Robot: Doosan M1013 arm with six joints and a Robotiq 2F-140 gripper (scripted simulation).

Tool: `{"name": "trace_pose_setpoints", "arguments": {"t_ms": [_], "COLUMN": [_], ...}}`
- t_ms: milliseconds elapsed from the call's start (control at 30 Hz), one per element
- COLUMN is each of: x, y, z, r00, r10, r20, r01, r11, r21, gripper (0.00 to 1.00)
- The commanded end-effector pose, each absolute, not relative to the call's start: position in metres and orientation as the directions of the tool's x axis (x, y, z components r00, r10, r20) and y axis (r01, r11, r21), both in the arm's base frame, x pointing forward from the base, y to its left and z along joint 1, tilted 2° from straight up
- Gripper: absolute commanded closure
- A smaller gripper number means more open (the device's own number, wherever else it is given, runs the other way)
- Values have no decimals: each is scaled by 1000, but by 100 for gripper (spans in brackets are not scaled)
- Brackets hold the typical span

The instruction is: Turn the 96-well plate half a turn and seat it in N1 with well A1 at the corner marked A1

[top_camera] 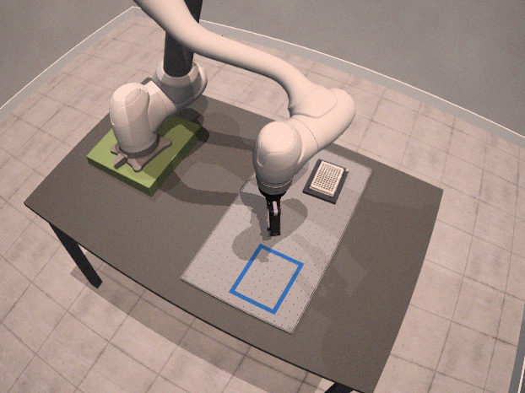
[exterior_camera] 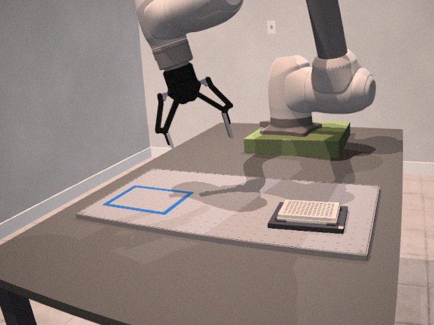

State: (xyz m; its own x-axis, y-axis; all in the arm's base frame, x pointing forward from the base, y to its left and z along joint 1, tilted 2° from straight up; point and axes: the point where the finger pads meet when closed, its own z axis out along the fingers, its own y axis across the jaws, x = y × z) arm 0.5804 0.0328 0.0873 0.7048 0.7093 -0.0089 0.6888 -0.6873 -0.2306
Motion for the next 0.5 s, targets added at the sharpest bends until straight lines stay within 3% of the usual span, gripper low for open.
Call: {"name": "trace_pose_setpoints", "arguments": {"t_ms": [0, 467], "x": [585, 601], "y": [45, 107], "z": [85, 73], "r00": [687, 474], "r10": [726, 880], "r20": [-6, 5], "r01": [707, 868], "r11": [-671, -467], "r21": [-225, -170], "gripper": [0, 0]}}
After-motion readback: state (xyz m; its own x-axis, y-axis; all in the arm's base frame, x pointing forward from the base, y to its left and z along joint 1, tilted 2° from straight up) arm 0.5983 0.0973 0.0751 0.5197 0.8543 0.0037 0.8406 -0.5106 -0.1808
